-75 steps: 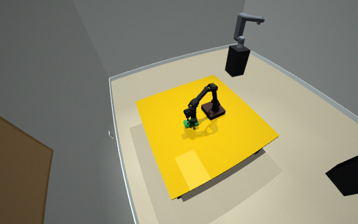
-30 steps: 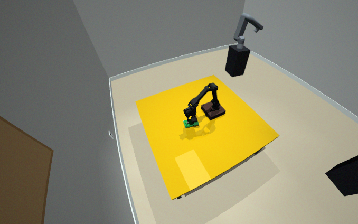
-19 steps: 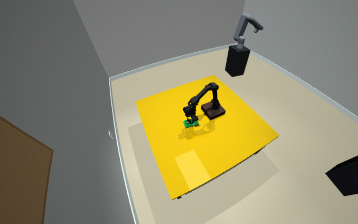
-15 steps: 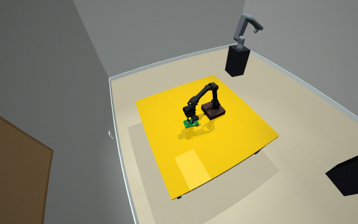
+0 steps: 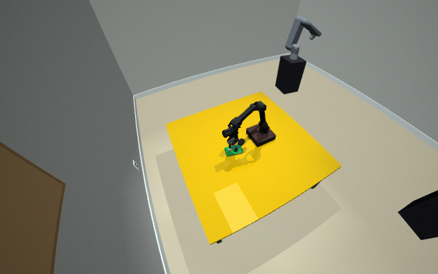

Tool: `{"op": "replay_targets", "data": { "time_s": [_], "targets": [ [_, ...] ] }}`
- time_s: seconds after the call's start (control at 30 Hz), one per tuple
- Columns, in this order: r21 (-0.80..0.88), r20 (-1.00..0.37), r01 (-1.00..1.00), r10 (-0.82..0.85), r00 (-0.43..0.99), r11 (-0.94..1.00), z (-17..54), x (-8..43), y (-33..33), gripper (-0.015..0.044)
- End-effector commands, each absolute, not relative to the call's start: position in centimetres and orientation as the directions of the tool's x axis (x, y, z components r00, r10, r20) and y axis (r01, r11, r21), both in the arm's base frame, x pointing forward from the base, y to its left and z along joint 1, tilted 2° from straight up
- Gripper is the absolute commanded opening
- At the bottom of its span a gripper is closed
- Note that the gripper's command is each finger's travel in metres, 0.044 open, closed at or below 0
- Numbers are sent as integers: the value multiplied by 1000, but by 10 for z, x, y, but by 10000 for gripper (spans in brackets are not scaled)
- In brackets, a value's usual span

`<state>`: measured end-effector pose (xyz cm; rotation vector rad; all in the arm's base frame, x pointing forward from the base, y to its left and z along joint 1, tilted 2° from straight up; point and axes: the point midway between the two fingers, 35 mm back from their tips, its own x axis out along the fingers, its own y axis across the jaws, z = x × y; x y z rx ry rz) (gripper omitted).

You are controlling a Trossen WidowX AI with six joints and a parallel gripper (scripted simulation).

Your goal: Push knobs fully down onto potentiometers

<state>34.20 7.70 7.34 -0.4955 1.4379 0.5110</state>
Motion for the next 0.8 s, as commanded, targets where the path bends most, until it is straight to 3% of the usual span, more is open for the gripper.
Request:
{"op": "replay_targets", "data": {
  "time_s": [0.0,0.4,0.77],
  "targets": [
    [-17,-998,-701,32,58,713,75,344,77,0],
    [-35,-998,-928,30,50,370,83,351,76,0],
    [-42,-999,-999,29,42,-2,91,357,74,0]
  ]
}}
